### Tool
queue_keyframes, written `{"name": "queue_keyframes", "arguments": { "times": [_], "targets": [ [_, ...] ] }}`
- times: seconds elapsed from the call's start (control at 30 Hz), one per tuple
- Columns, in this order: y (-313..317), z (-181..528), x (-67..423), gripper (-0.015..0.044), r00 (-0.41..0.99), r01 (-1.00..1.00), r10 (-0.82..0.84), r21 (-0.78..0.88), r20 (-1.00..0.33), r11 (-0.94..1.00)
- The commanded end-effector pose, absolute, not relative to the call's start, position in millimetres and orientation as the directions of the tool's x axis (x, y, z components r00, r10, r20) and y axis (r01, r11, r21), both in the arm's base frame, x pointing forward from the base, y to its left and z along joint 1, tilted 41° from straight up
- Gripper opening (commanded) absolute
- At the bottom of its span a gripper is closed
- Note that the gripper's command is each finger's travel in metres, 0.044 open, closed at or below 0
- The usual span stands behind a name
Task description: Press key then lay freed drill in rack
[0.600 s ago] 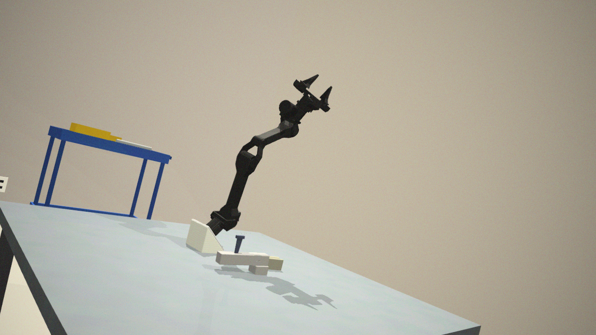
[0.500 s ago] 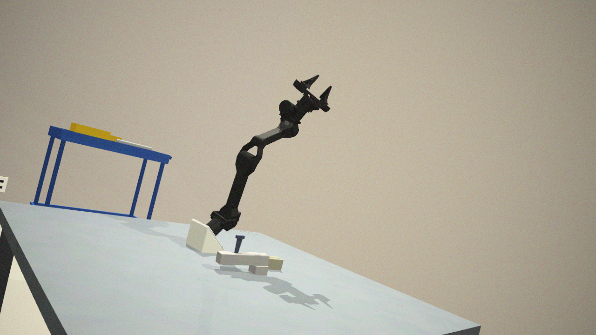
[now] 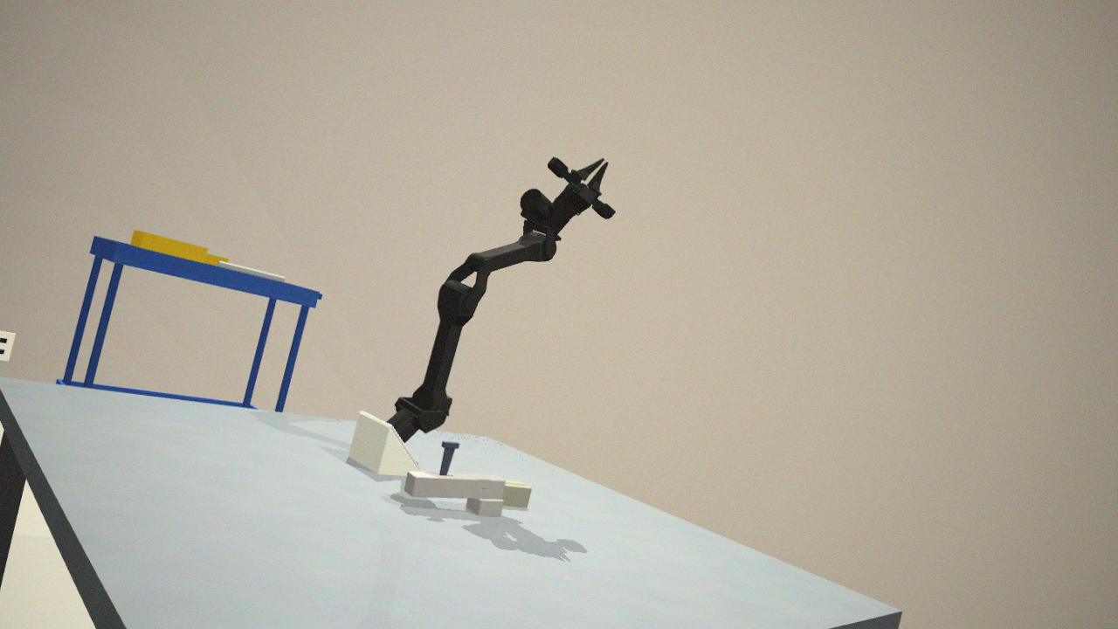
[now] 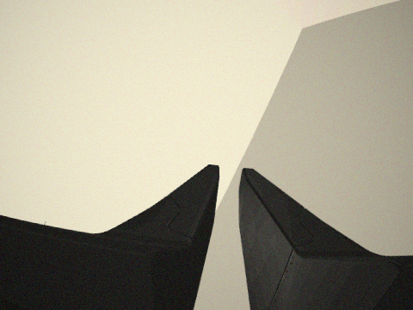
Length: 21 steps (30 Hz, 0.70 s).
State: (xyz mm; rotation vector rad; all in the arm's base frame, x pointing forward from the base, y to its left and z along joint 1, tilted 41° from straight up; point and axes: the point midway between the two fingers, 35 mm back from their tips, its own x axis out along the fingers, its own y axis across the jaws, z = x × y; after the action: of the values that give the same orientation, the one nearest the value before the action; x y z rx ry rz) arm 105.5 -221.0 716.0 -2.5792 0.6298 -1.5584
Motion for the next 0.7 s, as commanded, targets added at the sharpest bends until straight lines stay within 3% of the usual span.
{"name": "queue_keyframes", "arguments": {
  "times": [0.0,0.3,0.67],
  "targets": [
    [-163.0,737.6,71.0,0.0000,0.330,-0.432,-0.270,-0.109,0.905,-0.895],
    [-60.7,755.1,36.5,0.0000,0.251,-0.657,-0.062,0.123,0.966,-0.744],
    [91.9,740.8,56.2,0.0000,0.278,-0.904,0.302,0.354,0.912,-0.238]
  ]
}}
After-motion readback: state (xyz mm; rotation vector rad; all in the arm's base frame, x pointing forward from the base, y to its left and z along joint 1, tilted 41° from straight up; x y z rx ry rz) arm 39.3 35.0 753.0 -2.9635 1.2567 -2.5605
